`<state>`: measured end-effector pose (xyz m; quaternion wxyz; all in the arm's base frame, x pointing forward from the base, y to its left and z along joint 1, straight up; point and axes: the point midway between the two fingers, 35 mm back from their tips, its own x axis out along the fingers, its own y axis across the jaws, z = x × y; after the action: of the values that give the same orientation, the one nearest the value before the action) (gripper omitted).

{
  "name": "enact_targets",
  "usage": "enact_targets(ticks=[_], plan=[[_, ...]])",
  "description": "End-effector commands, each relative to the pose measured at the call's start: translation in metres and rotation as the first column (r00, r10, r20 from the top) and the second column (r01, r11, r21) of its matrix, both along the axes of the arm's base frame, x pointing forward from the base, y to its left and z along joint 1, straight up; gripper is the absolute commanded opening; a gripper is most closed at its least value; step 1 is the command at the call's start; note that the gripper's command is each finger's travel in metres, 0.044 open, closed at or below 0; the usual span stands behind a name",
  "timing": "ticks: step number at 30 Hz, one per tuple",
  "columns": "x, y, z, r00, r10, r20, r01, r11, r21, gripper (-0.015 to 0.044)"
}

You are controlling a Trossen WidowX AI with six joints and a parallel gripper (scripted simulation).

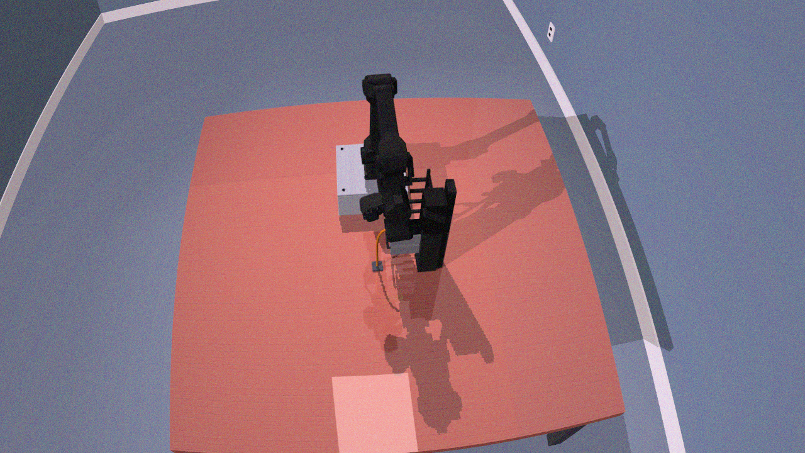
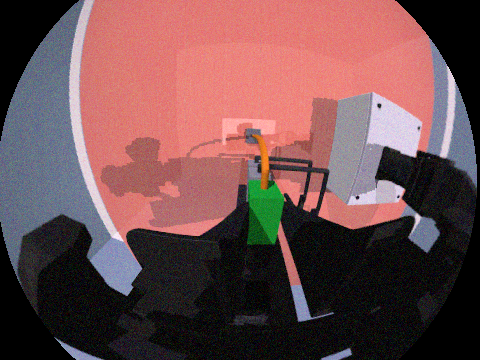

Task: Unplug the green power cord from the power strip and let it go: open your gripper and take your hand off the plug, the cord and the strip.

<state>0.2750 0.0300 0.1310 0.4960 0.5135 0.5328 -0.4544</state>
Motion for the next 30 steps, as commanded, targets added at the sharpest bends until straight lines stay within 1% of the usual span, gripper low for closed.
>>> enact_targets(ticks=[1,19,24,30], plan=[[0.001,-0.038,0.0,0.999,-0.048,0.005,0.048,0.994,-0.094,0.0],[-0.003,-0.067,-0.001,0.999,-0.05,0.004,0.05,0.994,-0.098,0.0],[-0.003,-0.054,-0.001,0.999,-0.05,0.004,0.05,0.994,-0.097,0.0131],[-0.003,-0.054,-0.001,0.999,-0.05,0.004,0.05,0.994,-0.097,0.0289]])
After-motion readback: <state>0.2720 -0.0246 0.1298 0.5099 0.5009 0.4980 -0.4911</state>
